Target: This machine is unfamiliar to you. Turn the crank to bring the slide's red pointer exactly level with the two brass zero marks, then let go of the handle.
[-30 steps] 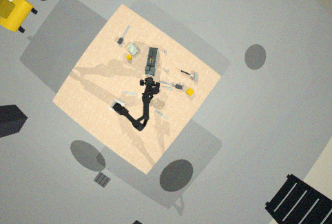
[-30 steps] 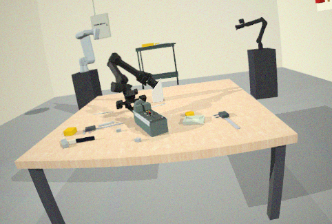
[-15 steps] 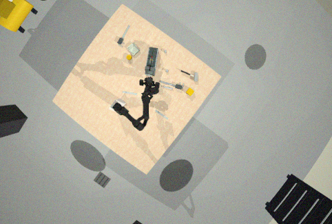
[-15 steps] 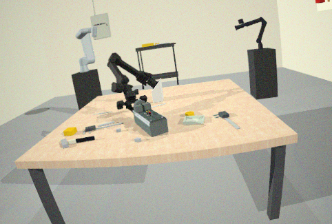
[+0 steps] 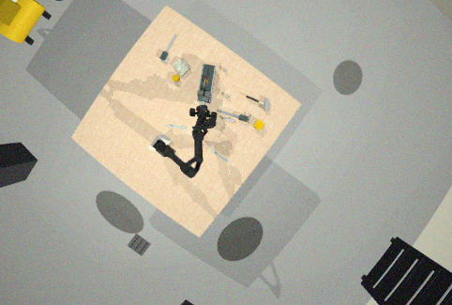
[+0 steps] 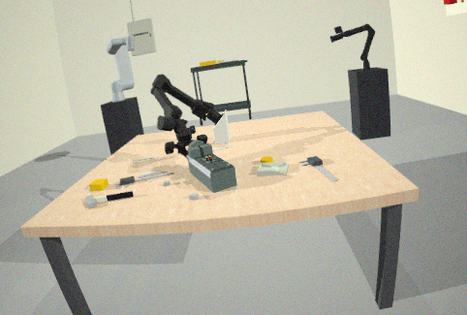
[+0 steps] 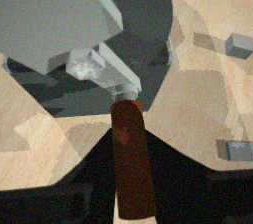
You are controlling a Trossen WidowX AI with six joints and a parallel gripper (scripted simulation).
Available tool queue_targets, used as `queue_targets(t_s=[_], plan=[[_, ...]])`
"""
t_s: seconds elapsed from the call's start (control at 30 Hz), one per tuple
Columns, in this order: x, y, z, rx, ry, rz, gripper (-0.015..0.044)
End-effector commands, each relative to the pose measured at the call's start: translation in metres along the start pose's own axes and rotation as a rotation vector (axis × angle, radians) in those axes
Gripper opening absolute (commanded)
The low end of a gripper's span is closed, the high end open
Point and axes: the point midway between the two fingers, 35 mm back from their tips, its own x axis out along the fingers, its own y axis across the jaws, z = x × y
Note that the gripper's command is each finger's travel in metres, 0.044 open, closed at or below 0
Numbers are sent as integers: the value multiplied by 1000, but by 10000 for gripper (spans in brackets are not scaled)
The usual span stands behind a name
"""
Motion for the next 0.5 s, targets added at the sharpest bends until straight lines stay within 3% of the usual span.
queue_targets(t_s=[0.0,0.47], plan=[[4,8,-4,-5,12,20,0],[4,9,-4,-5,12,20,0]])
